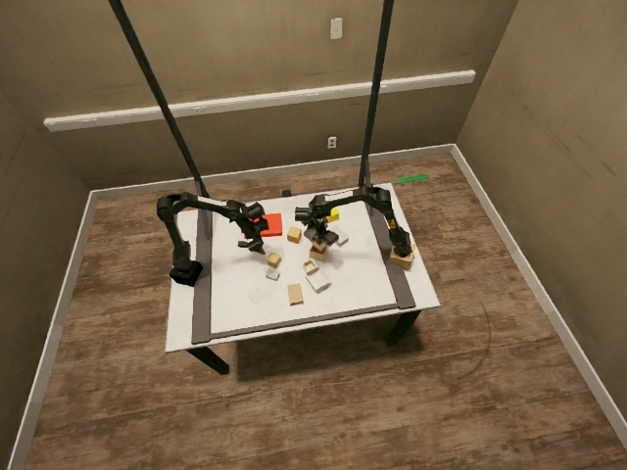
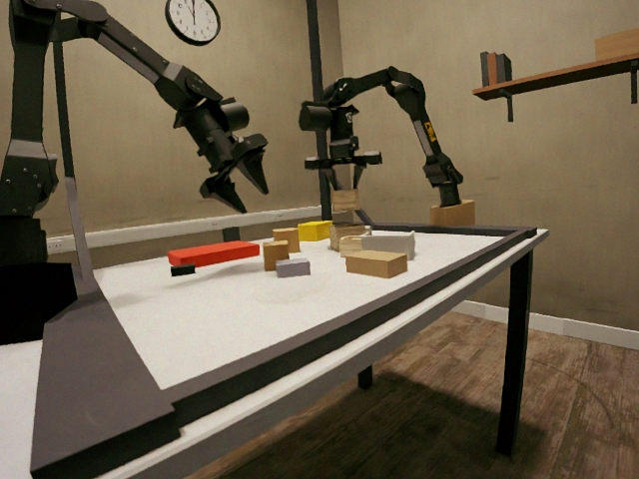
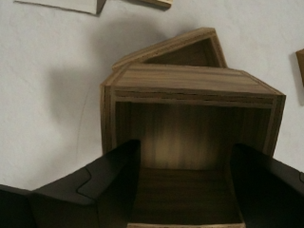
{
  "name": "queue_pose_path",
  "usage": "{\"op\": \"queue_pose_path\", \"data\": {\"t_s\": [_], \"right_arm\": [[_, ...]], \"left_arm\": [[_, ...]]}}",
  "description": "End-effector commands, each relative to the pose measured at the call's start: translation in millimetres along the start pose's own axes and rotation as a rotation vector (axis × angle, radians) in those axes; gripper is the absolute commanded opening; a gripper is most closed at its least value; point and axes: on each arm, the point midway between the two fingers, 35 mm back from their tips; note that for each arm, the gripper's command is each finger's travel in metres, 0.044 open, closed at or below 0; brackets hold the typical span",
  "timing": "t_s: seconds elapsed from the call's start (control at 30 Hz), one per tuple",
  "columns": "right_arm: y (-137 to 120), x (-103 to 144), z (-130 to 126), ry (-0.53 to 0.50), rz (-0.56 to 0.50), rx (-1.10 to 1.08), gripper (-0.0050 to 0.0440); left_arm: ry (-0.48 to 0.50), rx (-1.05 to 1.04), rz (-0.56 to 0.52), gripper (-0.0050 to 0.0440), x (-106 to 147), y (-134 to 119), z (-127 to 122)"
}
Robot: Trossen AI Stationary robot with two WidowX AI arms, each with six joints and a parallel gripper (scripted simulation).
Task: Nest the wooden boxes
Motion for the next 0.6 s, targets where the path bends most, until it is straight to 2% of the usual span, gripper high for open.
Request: {"op": "queue_pose_path", "data": {"t_s": [0.0,0.07,0.27,0.57], "right_arm": [[24.1,-2.5,8.7,-0.127,-0.117,-0.059,0.0400],[24.1,-2.5,8.7,-0.127,-0.117,-0.059,0.0400],[58.2,8.1,29.2,-0.253,-0.329,-0.197,0.0400],[83.9,36.5,59.0,-0.354,-0.599,-0.411,0.0400]], "left_arm": [[-0.027,0.000,-0.022,0.0261,10.6,2.7,-5.4],[-0.027,0.000,-0.022,0.0261,10.6,2.7,-5.4],[-0.027,0.000,-0.022,0.0261,10.6,2.7,-5.4],[-0.027,0.000,-0.022,0.0261,10.6,2.7,-5.4]]}}
Point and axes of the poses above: on each arm, the point midway between the two fingers, 35 mm back from their tips, its own x axis back along the fingers, its own z axis across the jaws, y = z × x, and after that the axes turned 7 degrees about x, right-handed
